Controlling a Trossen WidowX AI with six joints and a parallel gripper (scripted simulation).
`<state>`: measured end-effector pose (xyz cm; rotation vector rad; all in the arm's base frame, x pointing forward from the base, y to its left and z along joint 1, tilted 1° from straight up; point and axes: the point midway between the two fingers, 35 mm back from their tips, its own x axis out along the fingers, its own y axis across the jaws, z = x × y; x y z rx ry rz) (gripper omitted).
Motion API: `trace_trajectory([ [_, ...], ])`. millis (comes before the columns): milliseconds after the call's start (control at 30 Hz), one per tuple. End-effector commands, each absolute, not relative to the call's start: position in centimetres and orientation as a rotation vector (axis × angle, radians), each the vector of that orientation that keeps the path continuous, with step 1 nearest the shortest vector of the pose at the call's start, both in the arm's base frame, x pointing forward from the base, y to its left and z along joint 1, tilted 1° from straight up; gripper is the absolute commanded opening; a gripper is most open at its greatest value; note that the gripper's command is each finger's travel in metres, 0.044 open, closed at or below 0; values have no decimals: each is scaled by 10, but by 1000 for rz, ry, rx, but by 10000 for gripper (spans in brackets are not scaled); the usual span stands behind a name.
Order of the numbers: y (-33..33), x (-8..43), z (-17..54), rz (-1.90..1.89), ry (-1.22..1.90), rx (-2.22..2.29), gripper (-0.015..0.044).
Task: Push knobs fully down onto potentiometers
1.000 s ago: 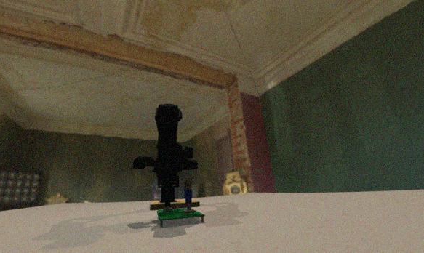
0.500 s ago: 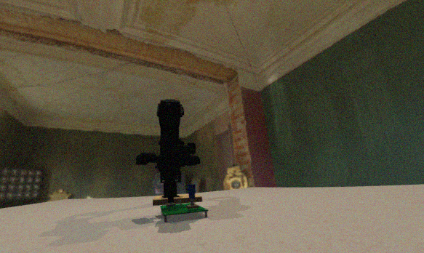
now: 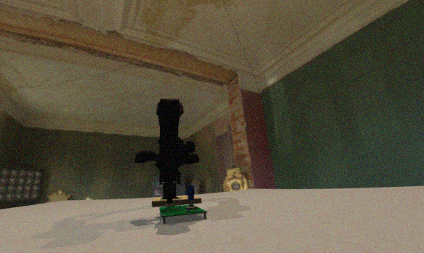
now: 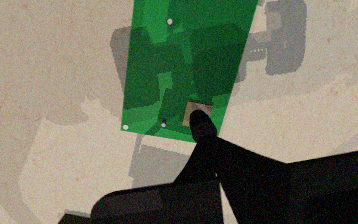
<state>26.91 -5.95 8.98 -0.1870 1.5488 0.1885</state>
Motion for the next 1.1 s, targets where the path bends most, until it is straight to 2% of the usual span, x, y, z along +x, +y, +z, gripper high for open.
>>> trace_trajectory([
  [0, -59, 271, 97, 191, 1539, -188, 0],
  [267, -59, 269, 91, 188, 1548, -187, 210],
  [533, -36, 282, 100, 191, 1475, -157, 0],
  [1067, -36, 300, 110, -221, 1486, 283, 0],
])
